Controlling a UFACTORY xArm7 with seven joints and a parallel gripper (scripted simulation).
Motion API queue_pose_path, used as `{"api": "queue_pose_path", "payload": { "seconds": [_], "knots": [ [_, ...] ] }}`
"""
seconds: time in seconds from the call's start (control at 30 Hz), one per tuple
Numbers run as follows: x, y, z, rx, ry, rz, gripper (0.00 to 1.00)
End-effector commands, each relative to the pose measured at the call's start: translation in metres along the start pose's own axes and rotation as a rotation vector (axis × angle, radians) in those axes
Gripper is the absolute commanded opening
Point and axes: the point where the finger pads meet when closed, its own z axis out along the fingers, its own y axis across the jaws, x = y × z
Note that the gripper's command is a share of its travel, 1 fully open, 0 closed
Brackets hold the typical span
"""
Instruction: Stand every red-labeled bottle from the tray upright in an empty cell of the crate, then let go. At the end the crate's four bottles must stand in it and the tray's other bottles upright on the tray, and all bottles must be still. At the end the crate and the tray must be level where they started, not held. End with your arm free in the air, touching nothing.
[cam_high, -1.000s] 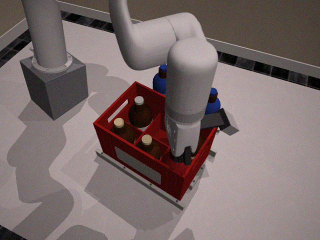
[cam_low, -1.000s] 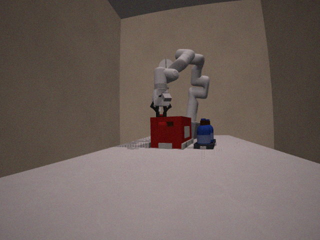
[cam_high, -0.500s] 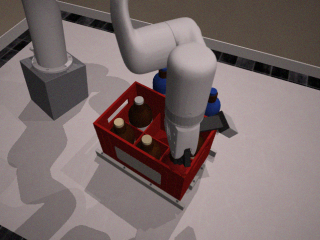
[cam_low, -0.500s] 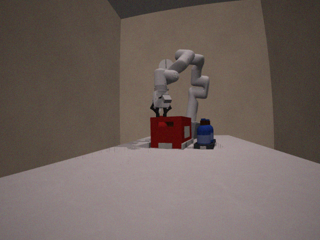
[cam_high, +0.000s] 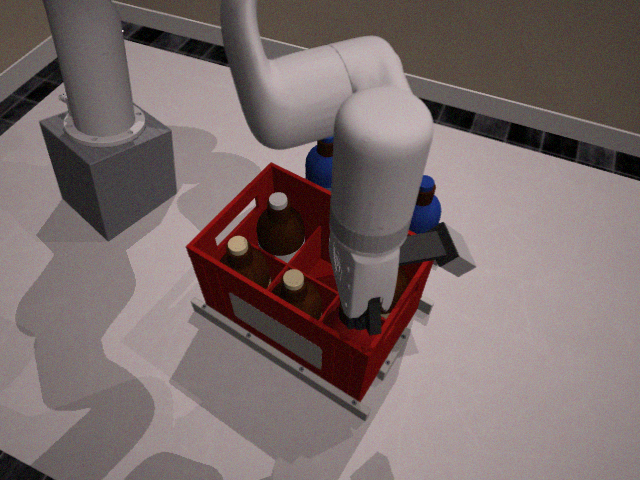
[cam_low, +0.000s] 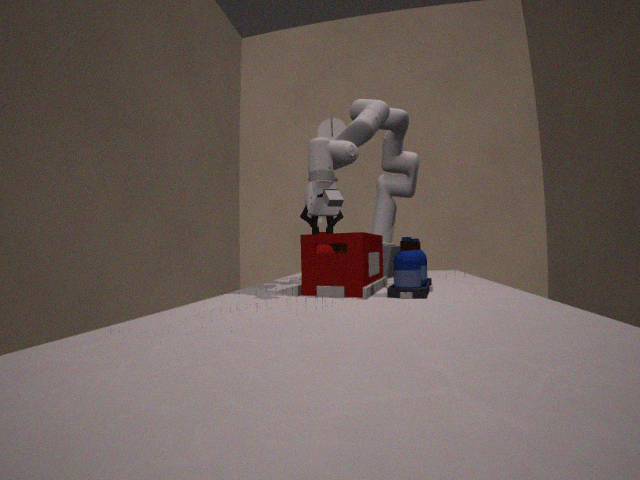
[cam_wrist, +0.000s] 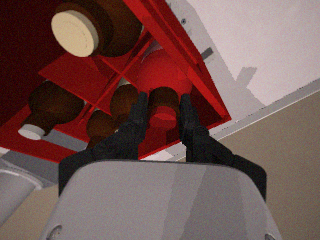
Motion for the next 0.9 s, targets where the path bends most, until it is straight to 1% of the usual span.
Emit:
{"api": "queue_pose_path", "payload": {
  "seconds": [0.0, 0.87],
  "knots": [
    [0.0008, 0.0018, -0.0022, -0.005, 0.003, 0.0, 0.0],
    [0.0008, 0.0018, 0.0011, -0.005, 0.003, 0.0, 0.0]
  ]
}}
